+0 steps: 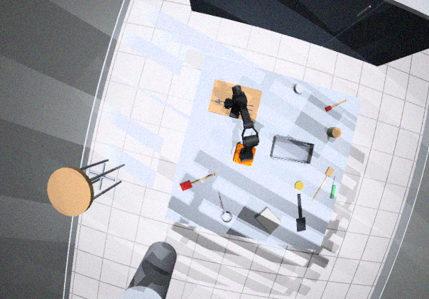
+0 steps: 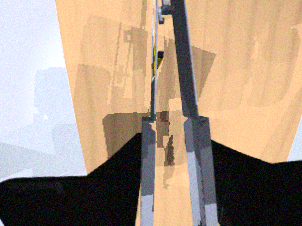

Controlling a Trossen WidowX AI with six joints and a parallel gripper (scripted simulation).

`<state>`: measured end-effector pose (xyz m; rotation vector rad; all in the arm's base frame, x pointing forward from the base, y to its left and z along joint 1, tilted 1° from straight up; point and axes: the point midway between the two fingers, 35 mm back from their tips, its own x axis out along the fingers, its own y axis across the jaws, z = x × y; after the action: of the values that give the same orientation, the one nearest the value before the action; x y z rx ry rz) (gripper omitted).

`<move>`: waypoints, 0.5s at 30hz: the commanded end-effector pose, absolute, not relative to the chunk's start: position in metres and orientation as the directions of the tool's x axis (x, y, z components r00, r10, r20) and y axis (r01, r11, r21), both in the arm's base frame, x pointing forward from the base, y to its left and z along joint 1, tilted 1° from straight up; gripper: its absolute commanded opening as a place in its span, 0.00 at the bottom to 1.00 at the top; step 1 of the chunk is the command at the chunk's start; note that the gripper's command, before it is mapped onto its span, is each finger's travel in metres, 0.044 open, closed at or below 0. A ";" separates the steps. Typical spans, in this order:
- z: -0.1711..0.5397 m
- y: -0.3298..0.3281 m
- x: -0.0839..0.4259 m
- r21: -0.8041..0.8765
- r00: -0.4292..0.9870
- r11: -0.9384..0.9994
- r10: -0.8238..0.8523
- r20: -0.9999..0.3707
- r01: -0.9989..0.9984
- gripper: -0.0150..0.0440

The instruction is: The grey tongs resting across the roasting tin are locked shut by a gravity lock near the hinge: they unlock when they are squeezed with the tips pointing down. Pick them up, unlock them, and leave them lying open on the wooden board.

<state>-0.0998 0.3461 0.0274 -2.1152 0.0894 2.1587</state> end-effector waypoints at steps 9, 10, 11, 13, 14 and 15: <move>0.028 0.346 -0.100 -0.041 -0.018 -0.991 0.044 -0.999 -0.125 1.00; 0.028 0.346 -0.100 -0.041 -0.018 -0.991 0.044 -0.999 -0.125 1.00; 0.029 0.344 -0.101 -0.041 -0.018 -0.991 0.043 -0.999 -0.125 1.00; 0.035 0.335 -0.104 -0.040 -0.019 -0.991 0.043 -0.999 -0.126 1.00; 0.039 0.328 -0.107 -0.039 -0.019 -0.991 0.042 -0.999 -0.126 1.00; 0.044 0.318 -0.110 -0.039 -0.019 -0.991 0.041 -0.999 -0.126 1.00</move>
<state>-0.1033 0.3369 0.0315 -2.1158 0.0989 2.1602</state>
